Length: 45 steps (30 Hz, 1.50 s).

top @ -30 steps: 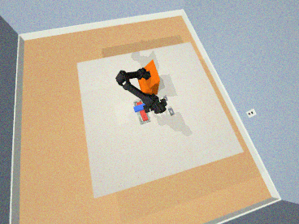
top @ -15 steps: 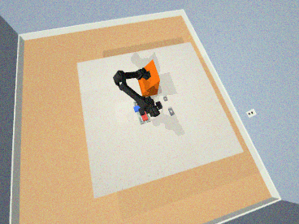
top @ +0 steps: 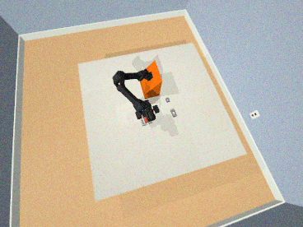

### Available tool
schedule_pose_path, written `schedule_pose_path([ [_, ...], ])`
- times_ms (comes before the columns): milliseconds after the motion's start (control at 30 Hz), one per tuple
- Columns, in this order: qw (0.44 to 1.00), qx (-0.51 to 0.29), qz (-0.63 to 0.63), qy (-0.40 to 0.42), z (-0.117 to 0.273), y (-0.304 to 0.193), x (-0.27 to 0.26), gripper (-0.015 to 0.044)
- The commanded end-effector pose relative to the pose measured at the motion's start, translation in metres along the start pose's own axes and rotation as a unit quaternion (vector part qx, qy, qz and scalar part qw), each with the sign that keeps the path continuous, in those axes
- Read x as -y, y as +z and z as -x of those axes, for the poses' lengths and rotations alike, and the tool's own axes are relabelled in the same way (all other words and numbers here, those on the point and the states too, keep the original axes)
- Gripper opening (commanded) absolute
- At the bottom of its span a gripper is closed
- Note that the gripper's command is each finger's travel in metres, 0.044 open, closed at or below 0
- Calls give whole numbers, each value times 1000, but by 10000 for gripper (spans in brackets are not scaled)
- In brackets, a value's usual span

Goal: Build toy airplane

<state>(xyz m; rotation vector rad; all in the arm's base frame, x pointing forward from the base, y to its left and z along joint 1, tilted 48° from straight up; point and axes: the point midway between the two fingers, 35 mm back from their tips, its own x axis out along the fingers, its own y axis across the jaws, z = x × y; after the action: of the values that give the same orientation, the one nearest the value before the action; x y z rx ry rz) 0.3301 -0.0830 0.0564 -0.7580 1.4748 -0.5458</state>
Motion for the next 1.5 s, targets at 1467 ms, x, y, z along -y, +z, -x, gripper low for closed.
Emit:
schedule_pose_path([
  [1467, 1000, 3, 1, -4, -24, 3, 8, 65],
])
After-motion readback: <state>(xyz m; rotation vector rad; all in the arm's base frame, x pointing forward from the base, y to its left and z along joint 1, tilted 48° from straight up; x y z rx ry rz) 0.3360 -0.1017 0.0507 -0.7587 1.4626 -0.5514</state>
